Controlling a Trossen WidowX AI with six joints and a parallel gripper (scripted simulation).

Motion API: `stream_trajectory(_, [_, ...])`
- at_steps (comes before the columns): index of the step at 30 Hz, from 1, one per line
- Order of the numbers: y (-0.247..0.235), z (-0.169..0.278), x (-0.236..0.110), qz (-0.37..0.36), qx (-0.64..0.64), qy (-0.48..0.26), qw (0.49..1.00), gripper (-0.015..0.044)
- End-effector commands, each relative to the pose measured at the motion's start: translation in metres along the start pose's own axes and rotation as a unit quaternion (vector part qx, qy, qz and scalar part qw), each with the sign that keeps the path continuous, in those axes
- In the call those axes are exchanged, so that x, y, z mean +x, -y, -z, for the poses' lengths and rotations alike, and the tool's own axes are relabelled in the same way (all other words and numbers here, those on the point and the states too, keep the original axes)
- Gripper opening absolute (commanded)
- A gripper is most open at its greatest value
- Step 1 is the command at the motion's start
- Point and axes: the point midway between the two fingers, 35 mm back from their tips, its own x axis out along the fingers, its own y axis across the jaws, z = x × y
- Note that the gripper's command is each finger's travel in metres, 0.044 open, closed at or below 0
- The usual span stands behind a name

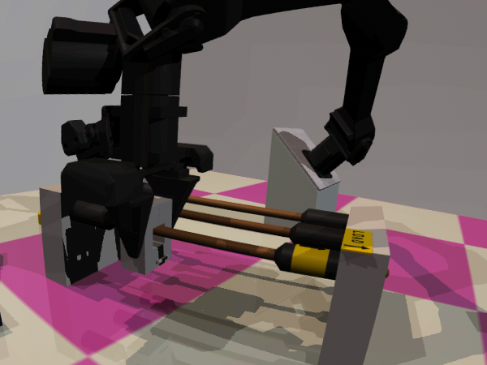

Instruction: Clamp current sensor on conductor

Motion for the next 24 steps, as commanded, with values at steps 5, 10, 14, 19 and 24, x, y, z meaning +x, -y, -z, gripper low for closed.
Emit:
stream_trajectory(5, [-0.0001, 0.0001, -0.0002, 0.000, 0.000, 0.000, 1.000, 0.0273])
stream_trajectory(10, [-0.0001, 0.0001, -0.0002, 0.000, 0.000, 0.000, 1.000, 0.0273])
stream_trajectory(14, [-0.0001, 0.0001, -0.0002, 0.000, 0.000, 0.000, 1.000, 0.0273])
stream_trajectory(19, [-0.0001, 0.0001, -0.0002, 0.000, 0.000, 0.000, 1.000, 0.0273])
stream_trajectory(24, [-0.0001, 0.0001, -0.0002, 0.000, 0.000, 0.000, 1.000, 0.0273])
